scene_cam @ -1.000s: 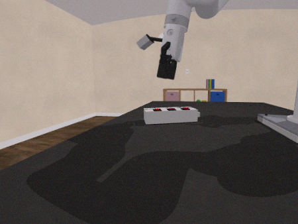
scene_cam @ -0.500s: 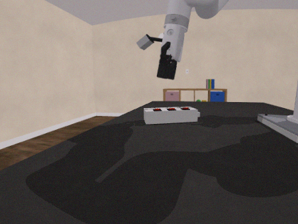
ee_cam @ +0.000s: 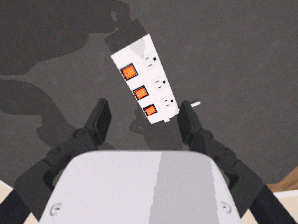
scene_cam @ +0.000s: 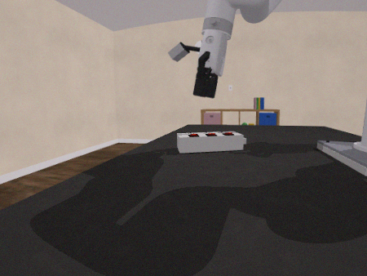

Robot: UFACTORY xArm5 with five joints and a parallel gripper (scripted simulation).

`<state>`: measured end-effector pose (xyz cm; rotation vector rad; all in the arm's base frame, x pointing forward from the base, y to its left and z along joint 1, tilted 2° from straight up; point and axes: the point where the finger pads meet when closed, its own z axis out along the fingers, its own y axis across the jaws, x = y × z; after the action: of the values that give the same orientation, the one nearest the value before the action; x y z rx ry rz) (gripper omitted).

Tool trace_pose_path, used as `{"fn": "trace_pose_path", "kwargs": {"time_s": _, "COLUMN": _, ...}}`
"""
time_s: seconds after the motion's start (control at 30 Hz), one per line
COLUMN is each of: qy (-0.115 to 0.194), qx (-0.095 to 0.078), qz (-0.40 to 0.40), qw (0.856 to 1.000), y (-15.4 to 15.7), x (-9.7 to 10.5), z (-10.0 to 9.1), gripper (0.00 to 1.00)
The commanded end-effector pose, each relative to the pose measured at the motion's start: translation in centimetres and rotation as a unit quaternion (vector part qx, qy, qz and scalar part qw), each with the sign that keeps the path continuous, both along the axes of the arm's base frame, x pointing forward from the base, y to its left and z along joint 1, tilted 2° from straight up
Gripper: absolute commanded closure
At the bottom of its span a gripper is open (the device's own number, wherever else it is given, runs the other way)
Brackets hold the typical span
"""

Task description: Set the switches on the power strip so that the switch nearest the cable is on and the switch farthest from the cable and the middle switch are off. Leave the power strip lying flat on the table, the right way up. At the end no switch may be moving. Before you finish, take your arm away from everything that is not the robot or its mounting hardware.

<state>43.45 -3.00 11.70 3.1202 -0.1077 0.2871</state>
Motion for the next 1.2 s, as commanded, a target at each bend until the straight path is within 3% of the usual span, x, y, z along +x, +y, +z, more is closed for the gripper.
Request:
{"fn": "trace_pose_path", "kwargs": {"time_s": 0.0, "qy": -0.002, "qx": 0.0, "qz": 0.0, "qw": 1.0, "y": 0.0, "x": 0.1, "z": 0.1, "gripper": 0.0}}
{"fn": "trace_pose_path", "kwargs": {"time_s": 0.63, "qy": -0.001, "qx": 0.0, "qz": 0.001, "qw": 1.0, "y": -0.1, "x": 0.1, "z": 0.2, "gripper": 0.0}}
{"fn": "trace_pose_path", "kwargs": {"time_s": 0.73, "qy": 0.042, "qx": -0.002, "qz": 0.022, "qw": 0.999, "y": -1.6, "x": 0.0, "z": 1.1, "gripper": 0.0}}
{"fn": "trace_pose_path", "kwargs": {"time_s": 0.8, "qy": 0.042, "qx": -0.002, "qz": 0.022, "qw": 0.999, "y": -1.6, "x": 0.0, "z": 1.1, "gripper": 0.0}}
{"fn": "trace_pose_path", "kwargs": {"time_s": 0.9, "qy": 0.085, "qx": 0.001, "qz": 0.044, "qw": 0.995, "y": -3.2, "x": -0.4, "z": 2.4, "gripper": 0.0}}
{"fn": "trace_pose_path", "kwargs": {"time_s": 1.17, "qy": 0.107, "qx": 0.005, "qz": 0.056, "qw": 0.993, "y": -4.1, "x": -0.7, "z": 3.1, "gripper": 0.0}}
